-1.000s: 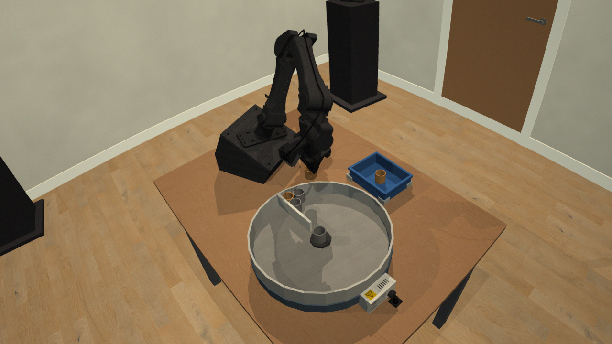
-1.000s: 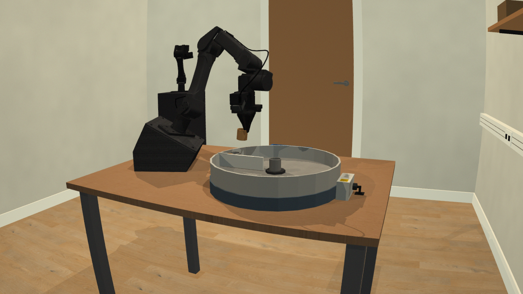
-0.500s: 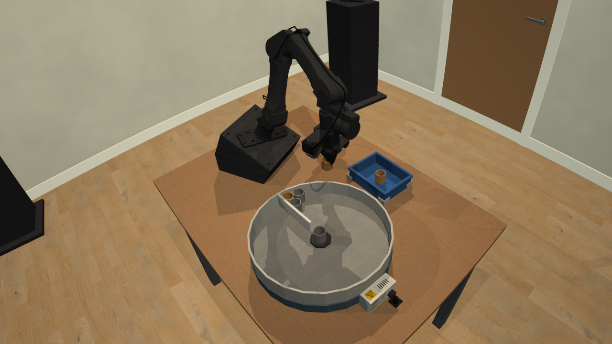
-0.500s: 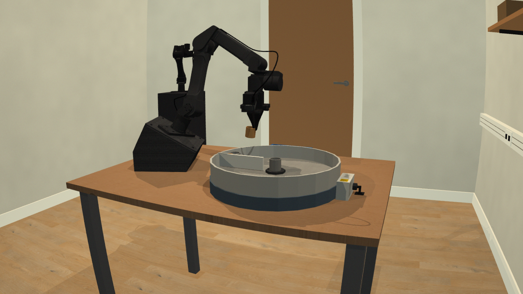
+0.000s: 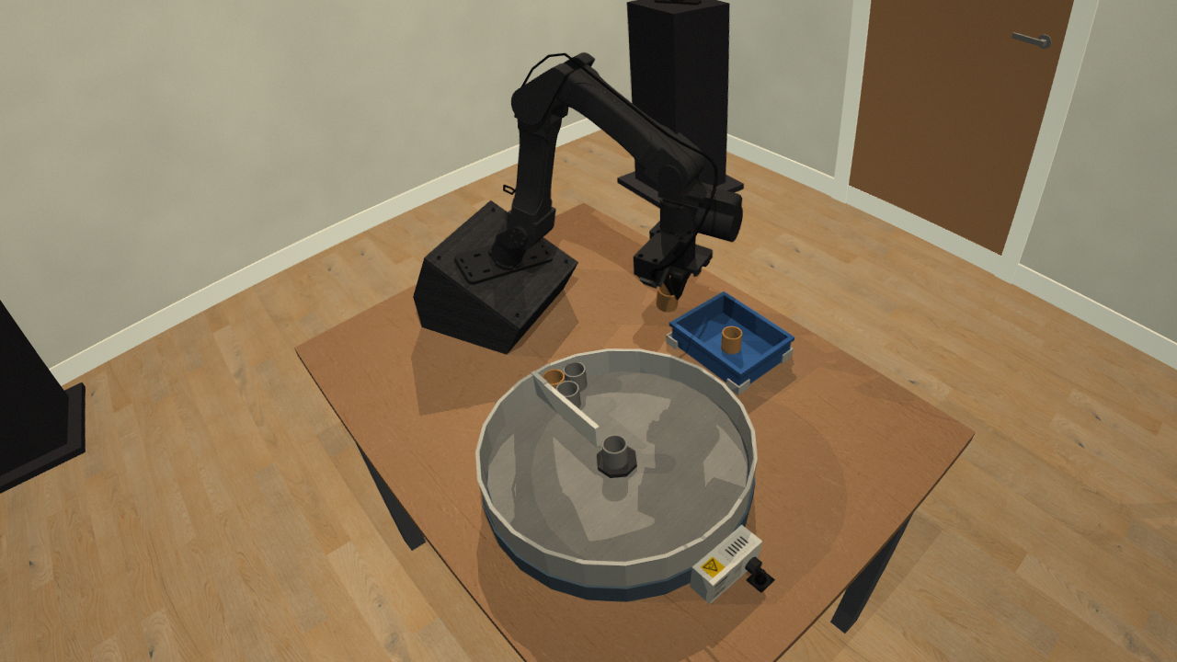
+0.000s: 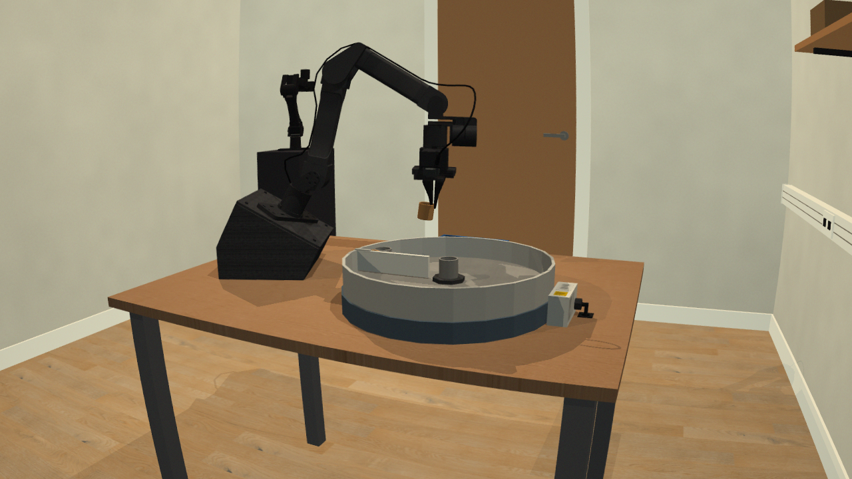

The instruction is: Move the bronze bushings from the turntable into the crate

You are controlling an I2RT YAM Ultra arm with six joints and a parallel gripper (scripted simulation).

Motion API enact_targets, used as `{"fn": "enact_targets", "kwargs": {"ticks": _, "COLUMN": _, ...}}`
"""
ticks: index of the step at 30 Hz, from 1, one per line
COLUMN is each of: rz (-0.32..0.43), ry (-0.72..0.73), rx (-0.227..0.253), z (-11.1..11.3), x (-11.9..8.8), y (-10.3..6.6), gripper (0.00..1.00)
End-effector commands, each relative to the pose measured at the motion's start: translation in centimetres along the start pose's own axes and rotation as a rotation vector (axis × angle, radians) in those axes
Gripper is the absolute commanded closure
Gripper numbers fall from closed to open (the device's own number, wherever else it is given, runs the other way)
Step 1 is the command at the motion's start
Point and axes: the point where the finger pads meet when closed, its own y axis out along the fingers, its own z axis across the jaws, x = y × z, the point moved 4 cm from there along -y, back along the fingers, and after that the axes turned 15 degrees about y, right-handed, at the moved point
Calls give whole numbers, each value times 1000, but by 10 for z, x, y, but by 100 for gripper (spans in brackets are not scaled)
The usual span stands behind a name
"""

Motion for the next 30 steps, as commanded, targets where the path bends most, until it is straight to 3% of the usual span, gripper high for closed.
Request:
{"fn": "enact_targets", "kwargs": {"ticks": 1, "rz": -34, "ry": 14, "rx": 44, "z": 12, "x": -18, "y": -11, "gripper": 100}}
{"fn": "enact_targets", "kwargs": {"ticks": 11, "rz": -34, "ry": -60, "rx": 44, "z": 22, "x": -78, "y": -10, "gripper": 100}}
{"fn": "enact_targets", "kwargs": {"ticks": 21, "rz": -30, "ry": -91, "rx": 50, "z": 25, "x": -103, "y": -12, "gripper": 100}}
{"fn": "enact_targets", "kwargs": {"ticks": 30, "rz": -21, "ry": -97, "rx": 64, "z": 26, "x": -110, "y": -17, "gripper": 100}}
